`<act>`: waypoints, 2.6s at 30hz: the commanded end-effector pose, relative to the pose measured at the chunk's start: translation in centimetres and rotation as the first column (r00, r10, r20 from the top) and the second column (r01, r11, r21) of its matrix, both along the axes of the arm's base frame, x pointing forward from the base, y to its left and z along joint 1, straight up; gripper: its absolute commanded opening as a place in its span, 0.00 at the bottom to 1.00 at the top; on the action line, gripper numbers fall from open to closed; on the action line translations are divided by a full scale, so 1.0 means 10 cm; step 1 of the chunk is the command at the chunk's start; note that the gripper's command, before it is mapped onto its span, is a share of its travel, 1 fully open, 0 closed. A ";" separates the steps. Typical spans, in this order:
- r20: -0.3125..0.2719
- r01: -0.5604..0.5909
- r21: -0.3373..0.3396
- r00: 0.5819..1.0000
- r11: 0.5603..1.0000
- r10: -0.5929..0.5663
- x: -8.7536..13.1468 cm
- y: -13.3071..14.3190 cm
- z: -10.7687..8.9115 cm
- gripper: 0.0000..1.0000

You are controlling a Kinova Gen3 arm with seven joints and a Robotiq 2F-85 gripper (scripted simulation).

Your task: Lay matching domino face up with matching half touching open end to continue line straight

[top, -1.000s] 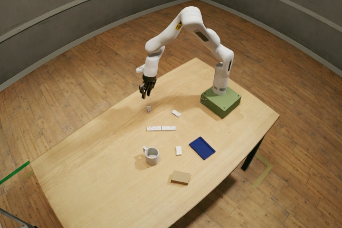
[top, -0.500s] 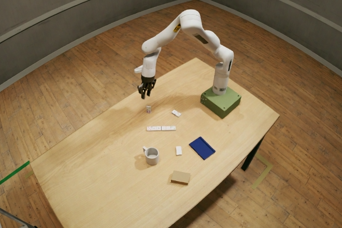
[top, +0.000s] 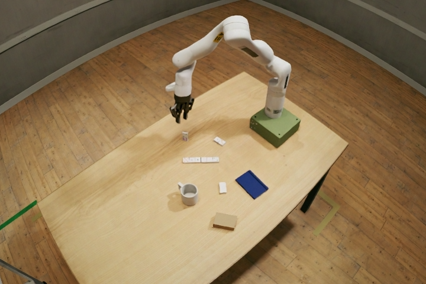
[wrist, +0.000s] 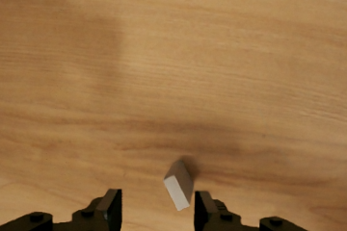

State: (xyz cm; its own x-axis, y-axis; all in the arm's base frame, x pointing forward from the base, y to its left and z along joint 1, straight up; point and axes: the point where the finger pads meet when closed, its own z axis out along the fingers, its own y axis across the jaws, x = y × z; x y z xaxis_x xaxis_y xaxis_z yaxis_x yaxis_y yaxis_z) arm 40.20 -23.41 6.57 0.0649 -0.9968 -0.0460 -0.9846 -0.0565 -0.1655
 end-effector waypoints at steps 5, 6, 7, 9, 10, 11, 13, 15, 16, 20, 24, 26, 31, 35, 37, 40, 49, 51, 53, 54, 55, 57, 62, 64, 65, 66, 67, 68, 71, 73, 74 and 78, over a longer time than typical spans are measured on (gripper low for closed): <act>-0.027 0.028 0.015 0.999 0.999 -0.028 0.01 -0.01 0.01 0.49; -0.031 0.032 0.017 0.999 0.999 -0.031 0.01 -0.01 0.01 0.49; -0.035 0.036 0.019 0.999 0.999 -0.035 0.01 -0.01 0.01 0.49; -0.043 0.043 0.022 0.998 0.999 -0.042 0.01 -0.01 0.01 0.49; -0.046 0.047 0.024 0.998 0.999 -0.046 0.01 -0.01 0.01 0.49; -0.050 0.051 0.025 0.998 0.998 -0.049 0.01 -0.01 0.01 0.49; -0.058 0.058 0.028 0.997 0.998 -0.056 0.00 -0.01 0.01 0.49; -0.058 0.058 0.028 0.997 0.998 -0.056 0.00 -0.01 0.01 0.49; -0.061 0.061 0.029 0.996 0.998 -0.060 0.00 -0.01 0.01 0.49; -0.076 0.075 0.033 0.995 0.997 -0.072 0.00 -0.01 0.02 0.49; -0.088 0.089 0.041 0.992 0.995 -0.085 0.00 -0.01 0.01 0.49; -0.094 0.097 0.045 0.991 0.994 -0.092 0.00 -0.01 0.01 0.49; -0.104 0.110 0.053 0.989 0.993 -0.104 0.01 -0.01 0.01 0.49; -0.112 0.119 0.058 0.987 0.991 -0.112 0.01 -0.01 0.01 0.49; -0.117 0.125 0.061 0.986 0.990 -0.117 0.01 -0.01 0.01 0.49; -0.124 0.133 0.066 0.985 0.989 -0.124 0.01 -0.01 0.00 0.49; -0.137 0.149 0.073 0.981 0.986 -0.138 0.01 -0.01 0.00 0.49; -0.141 0.153 0.075 0.980 0.985 -0.142 0.01 -0.01 0.00 0.49; -0.144 0.157 0.077 0.979 0.985 -0.145 0.01 -0.01 0.00 0.49; -0.145 0.158 0.078 0.979 0.984 -0.146 0.01 -0.01 0.00 0.49; -0.147 0.160 0.078 0.978 0.984 -0.147 0.01 -0.01 0.00 0.49; -0.150 0.163 0.080 0.977 0.983 -0.150 0.01 -0.01 0.00 0.49; -0.155 0.169 0.082 0.976 0.982 -0.155 0.01 -0.01 0.00 0.49; -0.157 0.171 0.083 0.975 0.982 -0.157 0.01 -0.01 0.00 0.49; -0.157 0.171 0.083 0.975 0.982 -0.157 0.01 -0.01 0.00 0.49; -0.157 0.171 0.083 0.975 0.982 -0.157 0.01 -0.01 0.00 0.49; -0.158 0.172 0.084 0.975 0.981 -0.158 0.01 -0.01 0.00 0.49; -0.159 0.173 0.084 0.975 0.981 -0.158 0.01 -0.01 0.00 0.49; -0.161 0.176 0.085 0.974 0.981 -0.160 0.01 -0.01 0.00 0.49; -0.162 0.177 0.085 0.973 0.981 -0.161 0.01 -0.01 0.00 0.49; -0.163 0.177 0.086 0.973 0.980 -0.162 0.01 -0.01 0.00 0.49; -0.164 0.179 0.086 0.973 0.980 -0.163 0.01 -0.01 0.00 0.49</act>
